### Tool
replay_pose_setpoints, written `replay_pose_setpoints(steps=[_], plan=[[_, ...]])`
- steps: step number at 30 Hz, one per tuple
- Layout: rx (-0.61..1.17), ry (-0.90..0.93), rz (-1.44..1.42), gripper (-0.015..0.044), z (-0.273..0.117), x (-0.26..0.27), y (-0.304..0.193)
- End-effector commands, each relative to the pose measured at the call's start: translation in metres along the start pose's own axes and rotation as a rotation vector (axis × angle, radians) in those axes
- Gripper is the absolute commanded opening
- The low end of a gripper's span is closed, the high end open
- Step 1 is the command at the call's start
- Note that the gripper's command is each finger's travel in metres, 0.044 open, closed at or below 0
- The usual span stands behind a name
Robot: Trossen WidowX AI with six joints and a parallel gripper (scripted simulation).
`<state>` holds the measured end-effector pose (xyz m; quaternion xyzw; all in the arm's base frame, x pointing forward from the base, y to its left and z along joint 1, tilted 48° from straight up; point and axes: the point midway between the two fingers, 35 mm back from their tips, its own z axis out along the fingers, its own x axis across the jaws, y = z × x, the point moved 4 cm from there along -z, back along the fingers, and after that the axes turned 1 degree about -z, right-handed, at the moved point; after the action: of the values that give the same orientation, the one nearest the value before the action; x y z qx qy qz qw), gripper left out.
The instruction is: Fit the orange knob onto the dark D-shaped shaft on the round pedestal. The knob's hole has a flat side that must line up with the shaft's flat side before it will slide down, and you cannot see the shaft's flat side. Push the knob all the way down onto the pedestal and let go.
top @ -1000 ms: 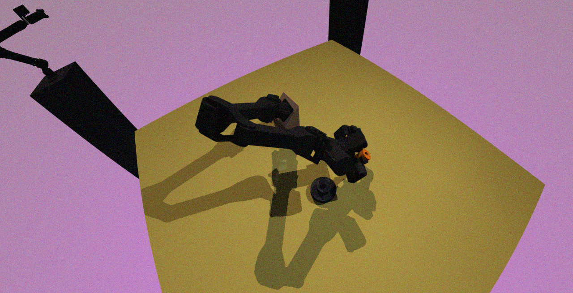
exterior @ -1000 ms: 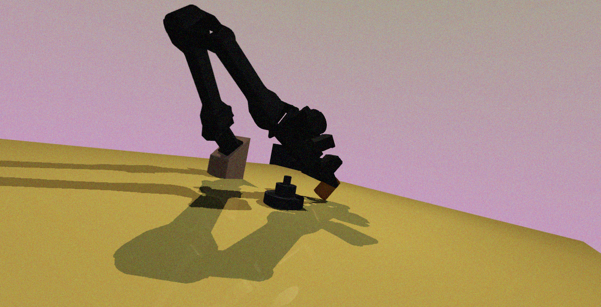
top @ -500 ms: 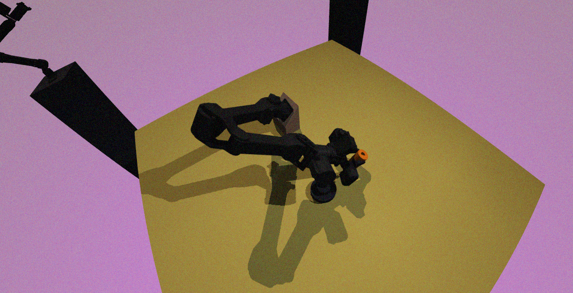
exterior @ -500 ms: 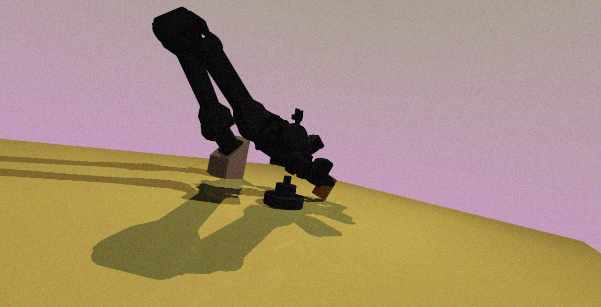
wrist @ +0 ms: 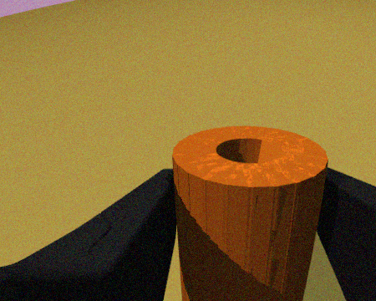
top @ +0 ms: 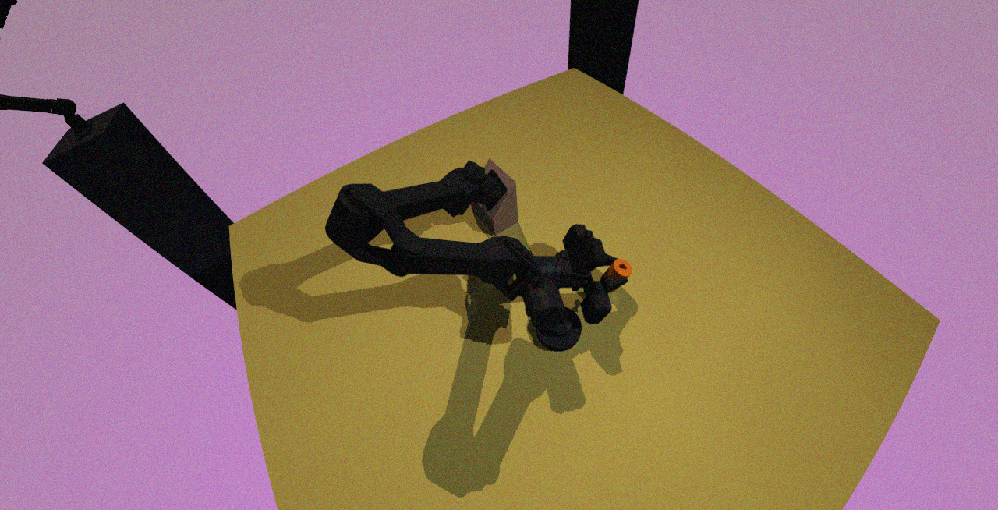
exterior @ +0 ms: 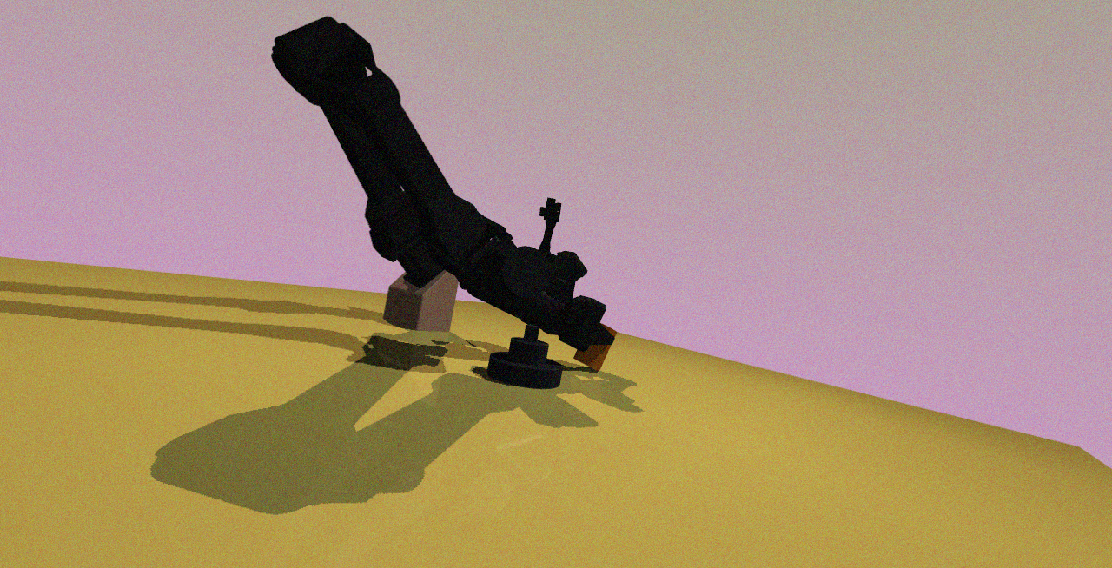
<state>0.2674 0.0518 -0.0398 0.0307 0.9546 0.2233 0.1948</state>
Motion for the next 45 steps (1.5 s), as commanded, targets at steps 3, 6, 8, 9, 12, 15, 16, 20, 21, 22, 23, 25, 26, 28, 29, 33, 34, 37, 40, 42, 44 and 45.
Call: replay_pose_setpoints(steps=[3,6,8,9,12,15,16,20,21,22,23,25,26,28,29,33,34,37,40,42,44,45], plan=[[-0.001,0.000,-0.001,0.0260,0.000,0.000,0.000],[-0.001,0.000,-0.001,0.0260,0.000,0.000,0.000],[-0.001,0.000,-0.001,0.0260,0.000,0.000,0.000],[-0.001,0.000,-0.001,0.0260,0.000,0.000,0.000],[-0.001,0.000,-0.001,0.0260,0.000,0.000,0.000],[-0.001,0.000,-0.001,0.0260,0.000,0.000,0.000],[-0.001,0.000,-0.001,0.0260,0.000,0.000,0.000],[-0.001,0.000,-0.001,0.0260,0.000,0.000,0.000],[-0.001,0.000,-0.001,0.0260,0.000,0.000,0.000],[-0.001,0.000,-0.001,0.0260,0.000,0.000,0.000],[-0.001,0.000,-0.001,0.0260,0.000,0.000,0.000],[-0.001,0.000,-0.001,0.0260,0.000,0.000,0.000],[-0.001,0.000,-0.001,0.0286,0.000,0.000,0.000],[-0.001,0.000,-0.001,0.0339,0.000,0.000,0.000],[-0.001,0.000,-0.001,0.0365,0.000,0.000,0.000],[-0.001,0.000,-0.001,0.0440,0.000,0.000,0.000],[-0.001,0.000,-0.001,0.0440,0.000,0.000,0.000],[-0.001,0.000,-0.001,0.0440,0.000,0.000,0.000],[0.001,0.002,-0.001,0.0440,-0.004,-0.003,0.019],[0.001,0.002,-0.001,0.0440,-0.012,-0.004,0.046],[-0.003,0.000,0.000,0.0440,-0.020,-0.003,0.069],[-0.004,-0.001,0.001,0.0440,-0.022,-0.002,0.076]])
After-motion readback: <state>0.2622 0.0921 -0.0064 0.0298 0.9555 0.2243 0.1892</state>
